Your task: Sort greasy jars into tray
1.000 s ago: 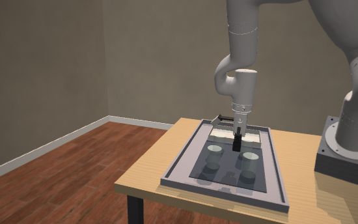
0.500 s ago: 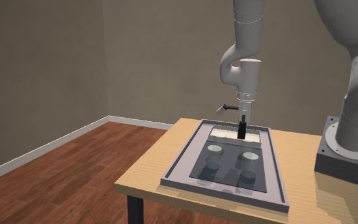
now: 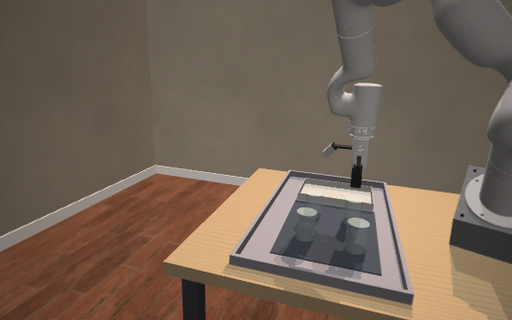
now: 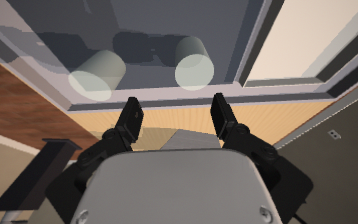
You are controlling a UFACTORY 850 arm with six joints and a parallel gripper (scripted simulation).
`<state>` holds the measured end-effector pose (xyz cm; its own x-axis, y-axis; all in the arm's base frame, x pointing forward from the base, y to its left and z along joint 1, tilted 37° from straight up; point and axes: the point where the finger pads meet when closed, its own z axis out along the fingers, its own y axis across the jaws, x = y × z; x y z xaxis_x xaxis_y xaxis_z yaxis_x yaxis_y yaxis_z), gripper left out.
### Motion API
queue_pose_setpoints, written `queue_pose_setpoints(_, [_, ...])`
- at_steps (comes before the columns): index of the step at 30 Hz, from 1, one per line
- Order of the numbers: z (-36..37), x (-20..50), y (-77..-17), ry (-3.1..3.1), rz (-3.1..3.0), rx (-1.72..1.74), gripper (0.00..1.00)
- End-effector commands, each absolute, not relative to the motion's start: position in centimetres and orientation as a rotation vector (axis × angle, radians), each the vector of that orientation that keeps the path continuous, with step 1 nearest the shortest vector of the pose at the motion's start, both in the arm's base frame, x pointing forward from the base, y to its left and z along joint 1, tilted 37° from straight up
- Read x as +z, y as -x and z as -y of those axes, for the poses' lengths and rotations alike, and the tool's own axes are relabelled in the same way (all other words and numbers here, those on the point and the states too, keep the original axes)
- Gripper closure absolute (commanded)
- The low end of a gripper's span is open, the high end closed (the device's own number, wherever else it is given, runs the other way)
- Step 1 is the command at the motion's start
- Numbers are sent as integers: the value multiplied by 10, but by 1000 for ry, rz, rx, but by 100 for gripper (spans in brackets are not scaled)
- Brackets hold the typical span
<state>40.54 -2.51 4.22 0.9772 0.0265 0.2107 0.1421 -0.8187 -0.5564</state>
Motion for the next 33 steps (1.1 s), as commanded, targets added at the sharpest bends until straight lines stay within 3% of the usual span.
queue_pose_setpoints(1, [49, 25, -405, 2518, 122, -263, 0])
queue_pose_setpoints(12, [18, -20, -414, 2518, 122, -263, 0])
queue_pose_setpoints(33, [8, -32, -417, 2518, 122, -263, 0])
